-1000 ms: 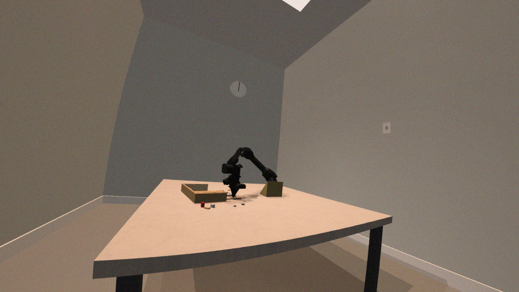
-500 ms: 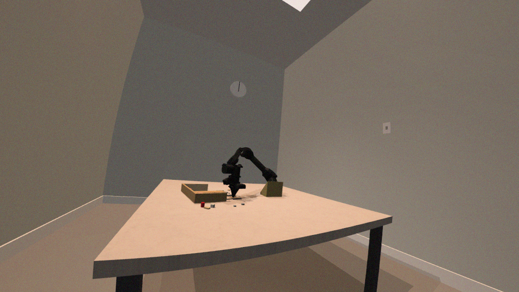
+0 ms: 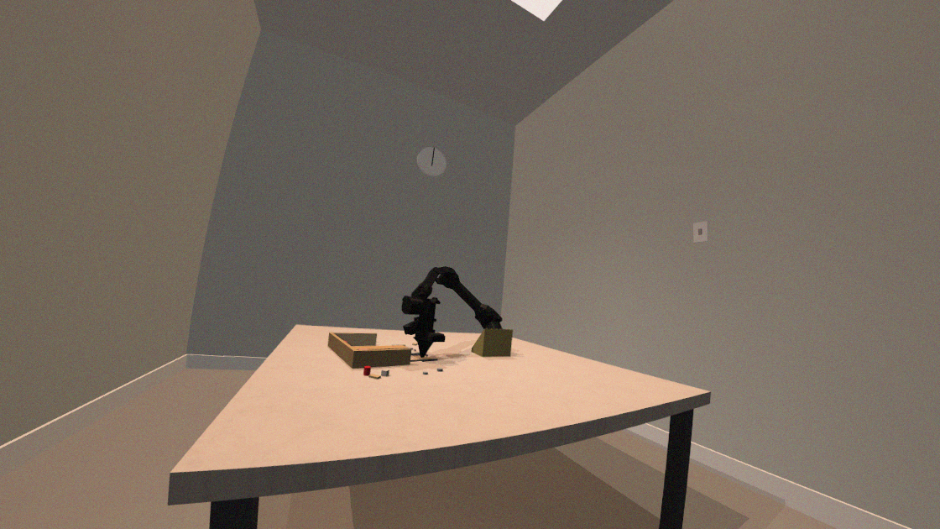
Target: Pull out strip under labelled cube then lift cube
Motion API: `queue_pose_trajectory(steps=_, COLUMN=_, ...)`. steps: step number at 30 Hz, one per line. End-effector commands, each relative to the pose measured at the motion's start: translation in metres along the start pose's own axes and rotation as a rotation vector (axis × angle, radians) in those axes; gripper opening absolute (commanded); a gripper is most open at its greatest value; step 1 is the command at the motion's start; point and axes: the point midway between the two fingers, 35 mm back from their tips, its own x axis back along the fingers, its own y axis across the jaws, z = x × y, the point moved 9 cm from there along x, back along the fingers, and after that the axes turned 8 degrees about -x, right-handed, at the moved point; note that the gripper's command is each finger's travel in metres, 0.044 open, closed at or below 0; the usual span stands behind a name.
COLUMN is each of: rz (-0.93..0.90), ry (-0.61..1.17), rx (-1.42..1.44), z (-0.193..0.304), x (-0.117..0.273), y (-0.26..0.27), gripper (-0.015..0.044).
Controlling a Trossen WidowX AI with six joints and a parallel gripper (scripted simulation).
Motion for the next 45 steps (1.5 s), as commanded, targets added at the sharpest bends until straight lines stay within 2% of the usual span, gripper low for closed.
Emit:
queue_pose_trajectory(steps=1, rz=0.007, ry=0.014, rx=0.008, z=0.008, x=-0.004, y=-0.001, gripper=0.0000)
queue_pose_trajectory(steps=45, rz=0.007, ry=0.017, rx=0.011, z=0.075, x=-0.006, y=-0.007, gripper=0.0000)
